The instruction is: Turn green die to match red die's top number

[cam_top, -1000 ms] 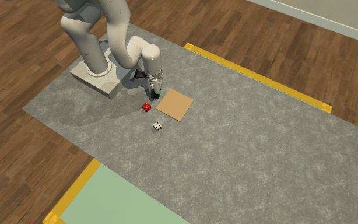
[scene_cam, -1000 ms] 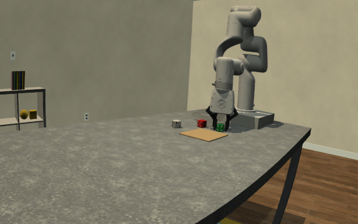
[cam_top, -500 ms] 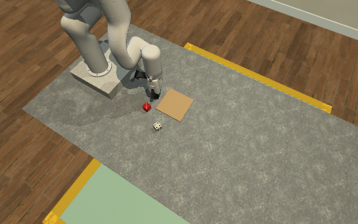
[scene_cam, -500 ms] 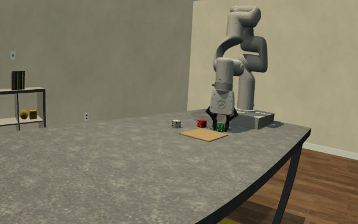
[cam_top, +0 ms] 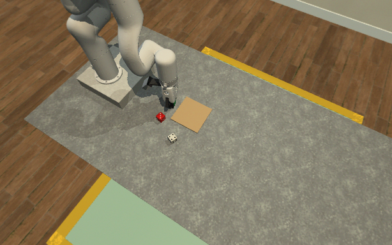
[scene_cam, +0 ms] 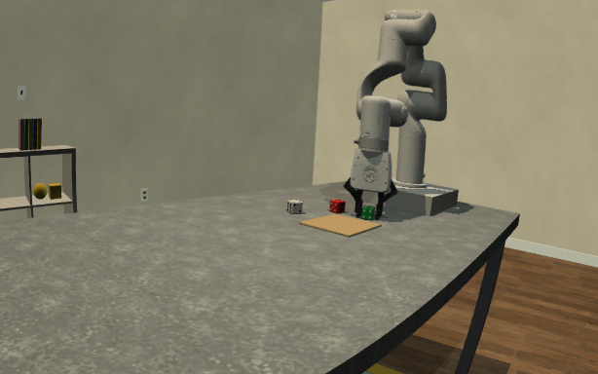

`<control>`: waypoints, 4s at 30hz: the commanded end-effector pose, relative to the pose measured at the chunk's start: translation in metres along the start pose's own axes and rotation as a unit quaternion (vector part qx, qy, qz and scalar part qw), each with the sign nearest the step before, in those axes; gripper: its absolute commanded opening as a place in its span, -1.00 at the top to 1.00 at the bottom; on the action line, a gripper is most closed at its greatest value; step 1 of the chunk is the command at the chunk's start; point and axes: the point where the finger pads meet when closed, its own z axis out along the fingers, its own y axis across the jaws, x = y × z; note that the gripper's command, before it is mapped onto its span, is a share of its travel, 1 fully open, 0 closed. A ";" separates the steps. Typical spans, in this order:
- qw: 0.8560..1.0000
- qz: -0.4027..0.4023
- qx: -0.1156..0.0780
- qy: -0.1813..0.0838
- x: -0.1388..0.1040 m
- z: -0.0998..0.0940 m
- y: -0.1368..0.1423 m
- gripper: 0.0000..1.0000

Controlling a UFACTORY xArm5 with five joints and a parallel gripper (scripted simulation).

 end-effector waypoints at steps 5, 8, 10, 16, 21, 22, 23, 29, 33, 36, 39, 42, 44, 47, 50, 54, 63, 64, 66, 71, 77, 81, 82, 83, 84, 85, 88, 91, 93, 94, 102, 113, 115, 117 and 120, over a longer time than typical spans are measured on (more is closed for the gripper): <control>1.000 0.000 0.000 -0.001 -0.001 -0.001 0.000 0.05; 1.000 0.000 0.000 -0.001 -0.001 -0.001 0.000 0.47; 1.000 0.000 0.000 -0.001 -0.001 -0.001 0.000 0.47; 1.000 0.000 0.000 -0.001 -0.001 -0.001 0.000 0.47; 1.000 0.000 0.000 -0.001 -0.001 -0.001 0.000 0.47; 1.000 0.000 0.000 -0.001 -0.001 -0.001 0.000 0.47; 1.000 0.000 0.000 -0.001 -0.001 -0.001 0.000 0.47; 1.000 0.000 0.000 -0.001 -0.001 -0.001 0.000 0.47; 1.000 0.000 0.000 -0.001 -0.001 -0.001 0.000 0.47; 1.000 0.000 0.000 -0.001 -0.001 -0.001 0.000 0.47; 1.000 0.000 0.000 -0.001 -0.001 -0.001 0.000 0.47; 1.000 0.000 0.000 -0.001 -0.001 -0.001 0.000 0.47; 1.000 0.000 0.000 -0.001 -0.001 -0.004 0.000 0.47; 1.000 0.000 0.000 -0.001 -0.001 -0.007 0.000 0.47; 1.000 0.000 0.000 -0.001 -0.001 -0.020 0.000 0.47; 1.000 0.000 0.000 -0.001 -0.001 -0.049 0.000 0.47; 1.000 0.000 0.000 -0.001 -0.001 -0.093 0.000 0.47; 1.000 0.000 0.000 -0.001 -0.001 -0.096 0.000 0.47; 1.000 0.000 0.000 -0.001 -0.001 -0.099 0.000 0.47; 1.000 0.000 0.000 -0.001 -0.001 -0.099 0.000 0.47; 1.000 -0.001 0.000 -0.001 -0.001 -0.099 -0.001 0.47; 1.000 -0.006 0.000 -0.001 -0.002 -0.099 -0.001 0.47; 1.000 -0.010 0.000 -0.001 -0.002 -0.099 -0.001 0.47; 1.000 -0.015 0.000 -0.001 -0.002 -0.099 -0.001 0.47; 1.000 -0.022 0.000 -0.001 -0.003 -0.099 -0.001 0.47; 1.000 -0.031 0.000 -0.001 -0.004 -0.099 -0.001 0.47; 0.998 -0.067 0.000 -0.001 -0.006 -0.100 -0.002 0.47; 0.993 -0.121 0.000 -0.001 -0.011 -0.100 -0.004 0.47; 0.990 -0.143 0.001 -0.001 -0.013 -0.100 -0.004 0.47; 0.986 -0.166 0.001 -0.001 -0.014 -0.100 -0.005 0.47; 0.969 -0.247 0.001 -0.001 -0.021 -0.101 -0.008 0.47; 0.920 -0.392 0.001 -0.001 -0.033 -0.101 -0.012 0.47; 0.914 -0.407 0.001 -0.001 -0.035 -0.101 -0.012 0.47; 0.893 -0.450 0.001 -0.001 -0.038 -0.101 -0.014 0.47; 0.880 -0.475 0.001 -0.001 -0.041 -0.101 -0.015 0.47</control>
